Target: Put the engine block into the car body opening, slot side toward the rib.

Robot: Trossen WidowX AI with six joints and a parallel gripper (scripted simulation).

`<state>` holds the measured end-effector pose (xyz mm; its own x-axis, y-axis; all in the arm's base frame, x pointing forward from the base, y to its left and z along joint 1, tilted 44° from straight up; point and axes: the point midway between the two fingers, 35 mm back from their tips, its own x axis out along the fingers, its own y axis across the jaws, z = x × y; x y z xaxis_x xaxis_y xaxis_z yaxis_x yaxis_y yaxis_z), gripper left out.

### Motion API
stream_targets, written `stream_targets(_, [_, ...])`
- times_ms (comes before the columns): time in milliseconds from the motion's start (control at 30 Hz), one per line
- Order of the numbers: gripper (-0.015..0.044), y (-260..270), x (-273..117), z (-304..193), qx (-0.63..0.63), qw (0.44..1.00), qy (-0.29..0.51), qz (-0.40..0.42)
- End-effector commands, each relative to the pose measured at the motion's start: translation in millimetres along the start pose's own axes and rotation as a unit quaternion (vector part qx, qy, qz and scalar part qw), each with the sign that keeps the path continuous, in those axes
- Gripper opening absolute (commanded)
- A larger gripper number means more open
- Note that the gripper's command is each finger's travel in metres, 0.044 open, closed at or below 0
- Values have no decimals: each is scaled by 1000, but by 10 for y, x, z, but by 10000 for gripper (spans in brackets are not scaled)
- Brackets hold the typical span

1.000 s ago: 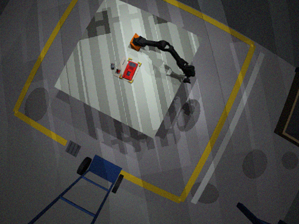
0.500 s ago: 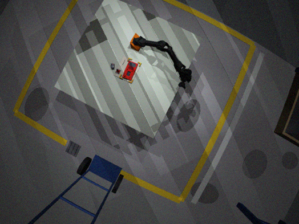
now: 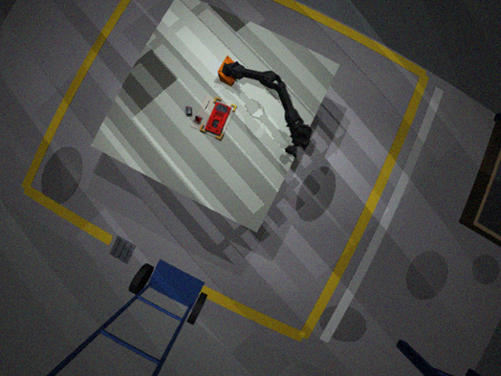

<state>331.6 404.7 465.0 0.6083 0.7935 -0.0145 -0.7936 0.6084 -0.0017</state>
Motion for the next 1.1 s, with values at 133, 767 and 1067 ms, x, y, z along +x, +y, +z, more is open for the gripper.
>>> stream_targets(133, [440, -523, 68, -342, 50, 997, 46, -43])
stream_targets(767, [440, -1605, -129, -1018, 147, 972, 125, -131])
stream_targets(1067, [440, -2115, -318, -1469, 232, 940, 172, -184])
